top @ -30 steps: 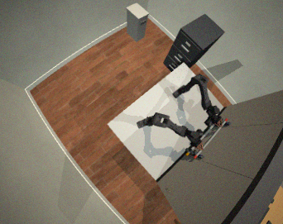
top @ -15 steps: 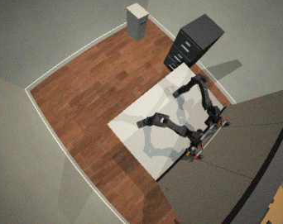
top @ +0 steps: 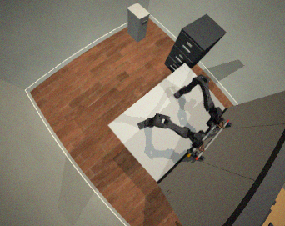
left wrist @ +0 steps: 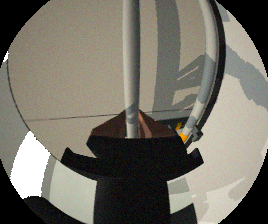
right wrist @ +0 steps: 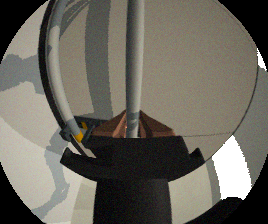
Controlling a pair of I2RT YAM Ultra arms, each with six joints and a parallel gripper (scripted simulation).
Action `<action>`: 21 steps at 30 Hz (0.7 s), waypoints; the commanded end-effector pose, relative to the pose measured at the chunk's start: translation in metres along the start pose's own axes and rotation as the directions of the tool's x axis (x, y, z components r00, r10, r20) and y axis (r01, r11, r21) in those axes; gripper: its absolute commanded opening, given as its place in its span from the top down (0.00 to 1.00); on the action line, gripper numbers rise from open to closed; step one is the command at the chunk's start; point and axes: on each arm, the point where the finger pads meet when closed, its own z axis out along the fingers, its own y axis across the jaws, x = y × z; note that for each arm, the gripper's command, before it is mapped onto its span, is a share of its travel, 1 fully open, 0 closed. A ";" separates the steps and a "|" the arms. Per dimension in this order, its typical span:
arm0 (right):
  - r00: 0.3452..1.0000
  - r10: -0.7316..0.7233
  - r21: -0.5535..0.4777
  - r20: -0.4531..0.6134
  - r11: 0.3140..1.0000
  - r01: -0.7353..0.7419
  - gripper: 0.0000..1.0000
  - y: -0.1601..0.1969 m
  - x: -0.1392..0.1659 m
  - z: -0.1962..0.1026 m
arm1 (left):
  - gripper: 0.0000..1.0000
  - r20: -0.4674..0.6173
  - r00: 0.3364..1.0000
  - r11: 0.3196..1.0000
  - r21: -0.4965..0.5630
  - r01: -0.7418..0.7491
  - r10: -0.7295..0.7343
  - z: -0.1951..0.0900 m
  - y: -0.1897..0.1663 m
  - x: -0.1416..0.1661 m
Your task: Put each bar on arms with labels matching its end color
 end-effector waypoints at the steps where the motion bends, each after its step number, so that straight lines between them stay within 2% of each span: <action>1: 1.000 0.022 0.108 0.000 0.994 -0.022 1.00 -0.054 0.002 -0.011 | 1.00 -0.007 1.000 0.993 -0.118 0.009 -0.010 -0.011 0.054 0.004; 21: 1.000 0.022 0.109 0.000 0.994 -0.022 1.00 -0.067 0.003 -0.013 | 1.00 -0.005 1.000 0.993 -0.119 0.010 -0.010 -0.013 0.067 0.004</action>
